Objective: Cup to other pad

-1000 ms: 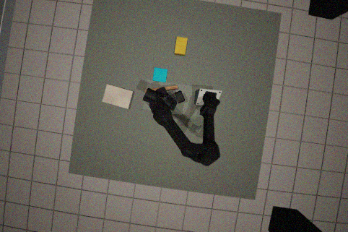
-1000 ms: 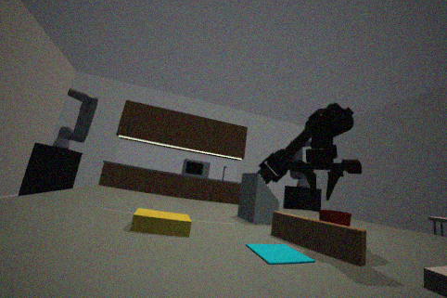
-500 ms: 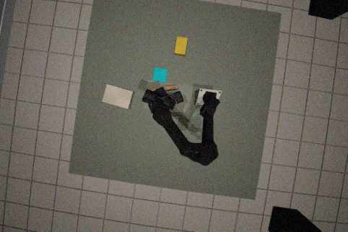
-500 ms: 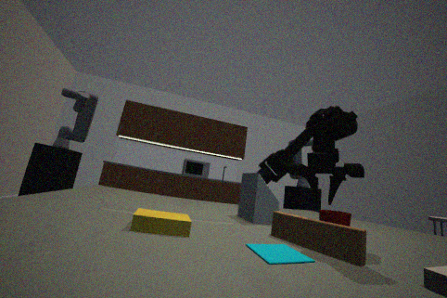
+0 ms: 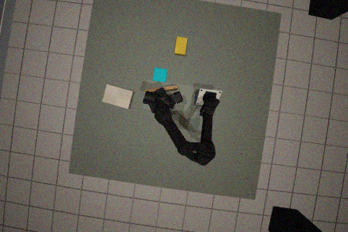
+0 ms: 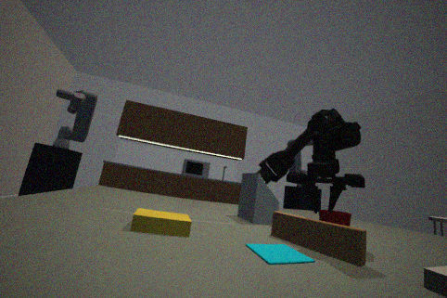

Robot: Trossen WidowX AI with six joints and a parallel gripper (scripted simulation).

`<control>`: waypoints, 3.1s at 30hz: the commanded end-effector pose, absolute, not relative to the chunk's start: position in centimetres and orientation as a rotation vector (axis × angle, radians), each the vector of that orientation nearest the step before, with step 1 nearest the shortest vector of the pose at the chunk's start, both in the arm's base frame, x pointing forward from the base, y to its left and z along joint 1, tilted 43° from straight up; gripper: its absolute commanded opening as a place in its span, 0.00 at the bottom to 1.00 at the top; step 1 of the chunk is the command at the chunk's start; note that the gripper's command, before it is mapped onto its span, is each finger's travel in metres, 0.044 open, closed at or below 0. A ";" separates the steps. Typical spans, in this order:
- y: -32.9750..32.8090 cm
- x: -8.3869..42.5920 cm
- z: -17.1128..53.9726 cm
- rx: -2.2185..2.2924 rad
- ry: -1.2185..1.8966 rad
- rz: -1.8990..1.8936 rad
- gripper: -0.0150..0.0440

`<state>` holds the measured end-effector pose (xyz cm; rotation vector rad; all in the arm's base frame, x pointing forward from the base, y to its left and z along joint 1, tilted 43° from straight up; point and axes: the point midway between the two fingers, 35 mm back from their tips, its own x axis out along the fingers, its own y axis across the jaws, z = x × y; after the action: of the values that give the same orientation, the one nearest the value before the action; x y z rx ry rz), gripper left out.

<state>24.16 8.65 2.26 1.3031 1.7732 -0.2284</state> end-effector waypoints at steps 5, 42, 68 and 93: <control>9.7 23.7 1.1 1.309 1.789 -0.234 0.50; 9.3 24.0 1.5 1.304 1.782 -0.233 0.25; 4.5 24.0 6.2 1.309 1.789 -0.235 0.25; 4.0 24.2 5.5 1.313 1.793 -0.238 0.25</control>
<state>23.94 4.47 5.87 1.3169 1.7962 -0.2375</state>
